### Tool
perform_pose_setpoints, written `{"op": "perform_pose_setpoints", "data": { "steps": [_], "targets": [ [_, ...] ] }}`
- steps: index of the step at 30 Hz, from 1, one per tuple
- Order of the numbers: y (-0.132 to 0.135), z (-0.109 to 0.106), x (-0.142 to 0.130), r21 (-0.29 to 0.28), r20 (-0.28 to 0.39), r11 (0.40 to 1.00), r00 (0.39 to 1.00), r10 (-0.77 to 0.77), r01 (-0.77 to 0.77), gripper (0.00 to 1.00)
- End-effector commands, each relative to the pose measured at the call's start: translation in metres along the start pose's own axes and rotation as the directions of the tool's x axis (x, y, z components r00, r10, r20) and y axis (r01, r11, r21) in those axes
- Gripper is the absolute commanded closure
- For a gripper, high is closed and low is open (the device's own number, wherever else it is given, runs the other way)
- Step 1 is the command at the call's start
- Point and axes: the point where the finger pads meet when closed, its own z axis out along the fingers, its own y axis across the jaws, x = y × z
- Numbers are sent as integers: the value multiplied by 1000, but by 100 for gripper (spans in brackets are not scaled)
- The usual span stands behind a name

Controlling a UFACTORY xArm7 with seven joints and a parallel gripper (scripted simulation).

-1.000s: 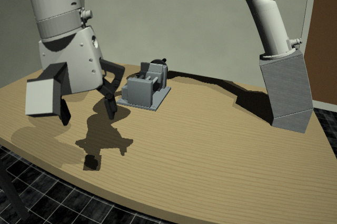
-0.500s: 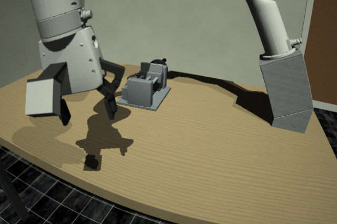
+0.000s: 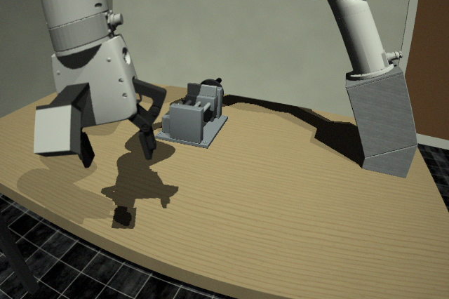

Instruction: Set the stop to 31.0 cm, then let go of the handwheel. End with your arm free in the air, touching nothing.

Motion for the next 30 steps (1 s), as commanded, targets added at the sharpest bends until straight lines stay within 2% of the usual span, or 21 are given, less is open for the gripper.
{"op": "perform_pose_setpoints", "data": {
  "steps": [1,6,13,15,22,26,30],
  "targets": [
    [1,-4,1,-4,-4,1000,1000,0,0,0],
    [-3,-20,0,-4,-4,1000,1000,0,0,0],
    [-12,-72,-3,-4,-4,1000,1000,0,0,0],
    [-12,-72,-3,-4,-4,1000,1000,0,0,0],
    [-21,-119,-5,-4,-4,1000,1000,0,0,0],
    [-23,-131,-6,-4,-4,1000,1000,0,0,0],
    [-24,-133,-6,-4,-4,1000,1000,0,0,0]
  ]
}}
